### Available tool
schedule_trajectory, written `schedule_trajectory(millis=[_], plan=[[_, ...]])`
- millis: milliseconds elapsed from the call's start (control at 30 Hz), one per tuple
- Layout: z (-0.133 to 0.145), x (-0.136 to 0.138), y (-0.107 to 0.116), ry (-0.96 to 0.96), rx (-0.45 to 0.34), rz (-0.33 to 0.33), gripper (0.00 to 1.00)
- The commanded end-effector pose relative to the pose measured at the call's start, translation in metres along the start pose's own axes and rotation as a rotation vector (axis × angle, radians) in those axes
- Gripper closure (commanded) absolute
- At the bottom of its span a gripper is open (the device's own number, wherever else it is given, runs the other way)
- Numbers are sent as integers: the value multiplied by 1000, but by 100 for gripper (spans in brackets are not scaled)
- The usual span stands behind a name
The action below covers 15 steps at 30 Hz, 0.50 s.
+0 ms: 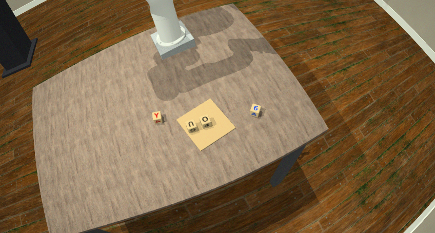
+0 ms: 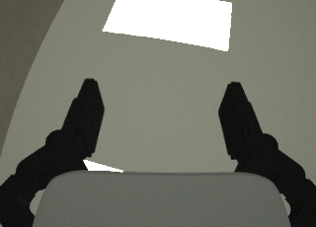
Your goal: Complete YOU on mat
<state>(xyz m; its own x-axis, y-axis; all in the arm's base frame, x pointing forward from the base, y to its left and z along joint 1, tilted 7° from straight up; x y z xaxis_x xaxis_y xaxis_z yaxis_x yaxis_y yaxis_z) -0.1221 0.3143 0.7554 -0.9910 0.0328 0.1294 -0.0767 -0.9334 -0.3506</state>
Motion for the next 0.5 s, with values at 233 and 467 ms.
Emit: schedule_trajectory(millis=[233, 467], plan=[[-25, -35, -49, 93, 73, -194, 0], [-45, -64, -77, 154, 134, -319, 0]])
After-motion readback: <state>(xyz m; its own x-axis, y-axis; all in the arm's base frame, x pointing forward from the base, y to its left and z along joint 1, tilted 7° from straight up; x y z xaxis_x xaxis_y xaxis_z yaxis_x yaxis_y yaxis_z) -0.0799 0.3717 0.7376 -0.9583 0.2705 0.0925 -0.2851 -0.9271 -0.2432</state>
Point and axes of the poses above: the point where the finger pads meet when closed, its own y axis back along the fingers, its own x axis across the jaws, z = x × y, the point moved 9 cm from there along y, back along the fingers, and after that the axes turned 5 degrees about -y, right-handed, at the moved point
